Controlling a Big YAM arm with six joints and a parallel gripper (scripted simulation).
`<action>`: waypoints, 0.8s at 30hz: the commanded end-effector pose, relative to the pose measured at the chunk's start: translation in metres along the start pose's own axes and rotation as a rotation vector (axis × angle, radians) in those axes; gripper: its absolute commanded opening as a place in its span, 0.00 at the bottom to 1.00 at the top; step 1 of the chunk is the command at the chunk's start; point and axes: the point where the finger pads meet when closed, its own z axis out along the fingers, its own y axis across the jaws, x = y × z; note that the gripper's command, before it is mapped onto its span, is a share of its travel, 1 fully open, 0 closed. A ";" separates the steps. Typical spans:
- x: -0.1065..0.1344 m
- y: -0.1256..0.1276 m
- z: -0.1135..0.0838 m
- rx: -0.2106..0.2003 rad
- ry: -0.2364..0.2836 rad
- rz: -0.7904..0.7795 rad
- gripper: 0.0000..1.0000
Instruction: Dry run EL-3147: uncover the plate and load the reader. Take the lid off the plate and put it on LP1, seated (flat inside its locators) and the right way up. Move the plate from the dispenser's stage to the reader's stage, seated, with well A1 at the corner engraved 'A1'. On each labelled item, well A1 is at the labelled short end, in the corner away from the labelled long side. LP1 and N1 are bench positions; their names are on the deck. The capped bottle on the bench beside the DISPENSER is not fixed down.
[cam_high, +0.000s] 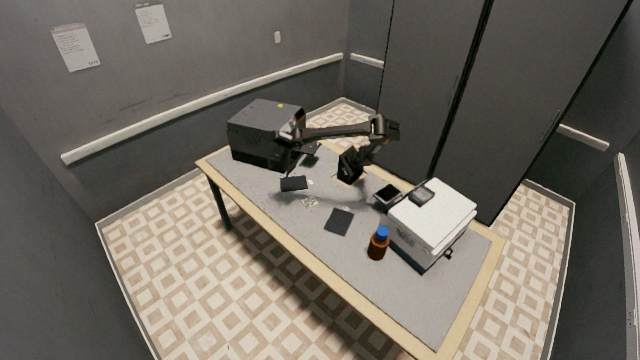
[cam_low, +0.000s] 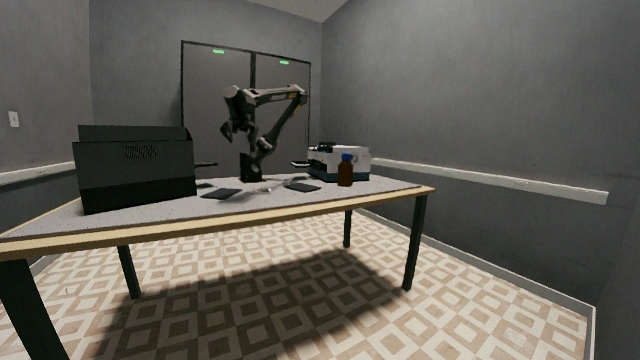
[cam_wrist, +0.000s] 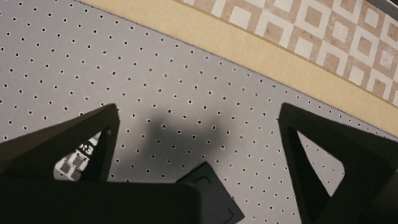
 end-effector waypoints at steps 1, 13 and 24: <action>-0.004 -0.002 -0.003 0.006 -0.006 -0.006 1.00; -0.004 -0.002 -0.003 0.006 -0.006 -0.006 1.00; 0.014 0.027 -0.021 0.030 0.121 0.078 1.00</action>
